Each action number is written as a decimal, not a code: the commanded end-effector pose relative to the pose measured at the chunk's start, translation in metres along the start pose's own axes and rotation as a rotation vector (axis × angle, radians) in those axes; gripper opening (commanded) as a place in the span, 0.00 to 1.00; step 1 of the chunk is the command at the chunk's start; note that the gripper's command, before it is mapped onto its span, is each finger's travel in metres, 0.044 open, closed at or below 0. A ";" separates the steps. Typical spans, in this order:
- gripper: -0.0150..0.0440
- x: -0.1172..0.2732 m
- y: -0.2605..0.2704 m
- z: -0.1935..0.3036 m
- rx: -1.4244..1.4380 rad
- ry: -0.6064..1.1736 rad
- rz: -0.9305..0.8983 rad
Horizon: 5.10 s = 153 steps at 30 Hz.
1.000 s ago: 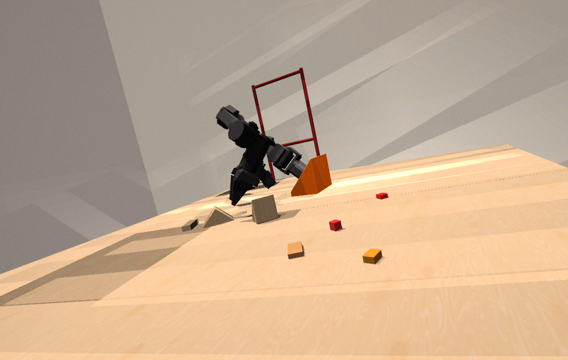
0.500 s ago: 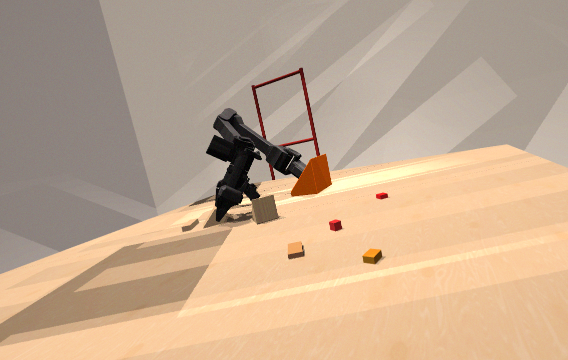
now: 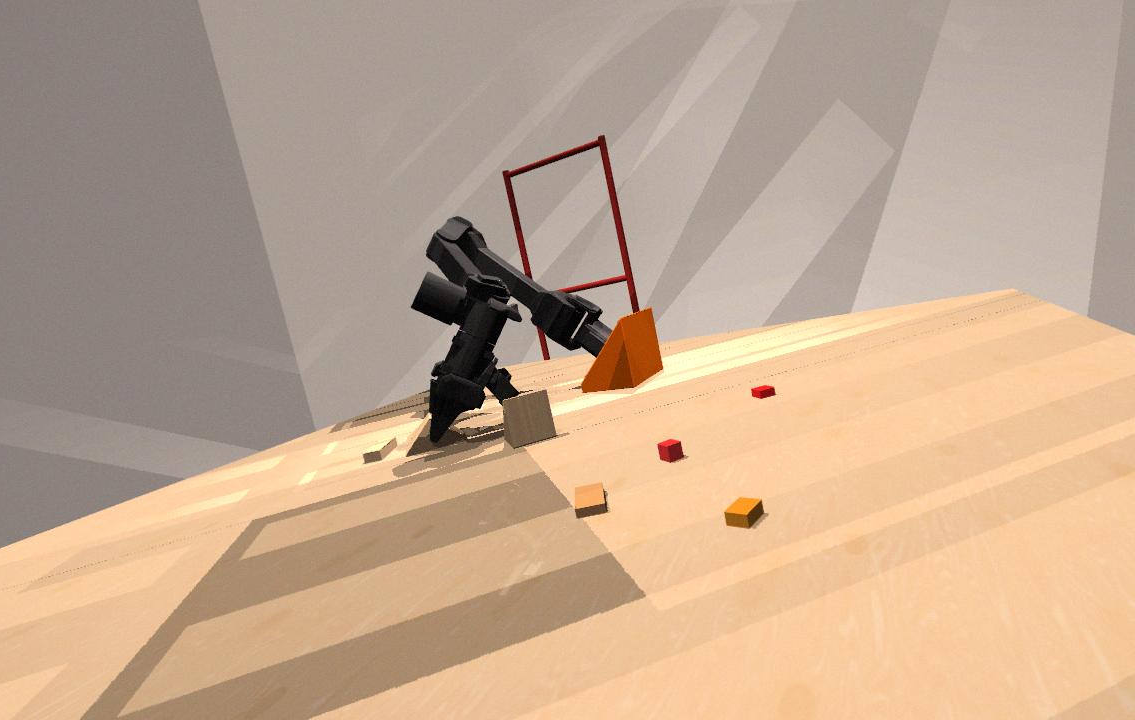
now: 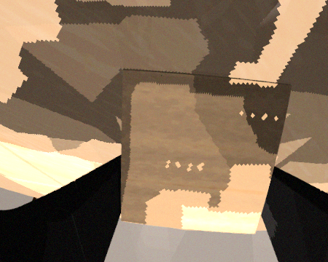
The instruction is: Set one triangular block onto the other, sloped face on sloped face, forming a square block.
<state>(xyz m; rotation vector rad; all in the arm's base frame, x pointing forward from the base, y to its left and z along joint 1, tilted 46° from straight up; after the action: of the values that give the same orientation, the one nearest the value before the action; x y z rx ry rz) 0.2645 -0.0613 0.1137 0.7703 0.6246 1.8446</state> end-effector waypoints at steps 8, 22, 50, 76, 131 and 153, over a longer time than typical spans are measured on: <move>0.48 0.000 0.000 0.000 -0.001 -0.001 0.000; 0.25 0.033 -0.004 0.029 -0.007 -0.031 0.018; 0.25 0.080 0.019 0.058 -0.001 -0.002 0.003; 0.25 0.066 0.026 0.081 -0.520 -0.234 0.079; 0.25 0.101 0.025 0.105 -1.497 -0.776 -0.186; 0.25 0.160 -0.003 0.072 -1.497 -0.762 -0.193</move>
<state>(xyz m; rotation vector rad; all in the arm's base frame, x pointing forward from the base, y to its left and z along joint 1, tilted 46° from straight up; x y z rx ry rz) 0.2730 0.0945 0.2015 0.2568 -1.0618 1.1807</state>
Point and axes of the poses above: the point midway between the two fingers, 35 mm back from their tips, its own x axis back along the fingers, its own y axis across the jaws, z = x × y, the point moved 9 cm from there along x, back along the fingers, and after that the axes turned 14 degrees about x, right-handed, at the moved point
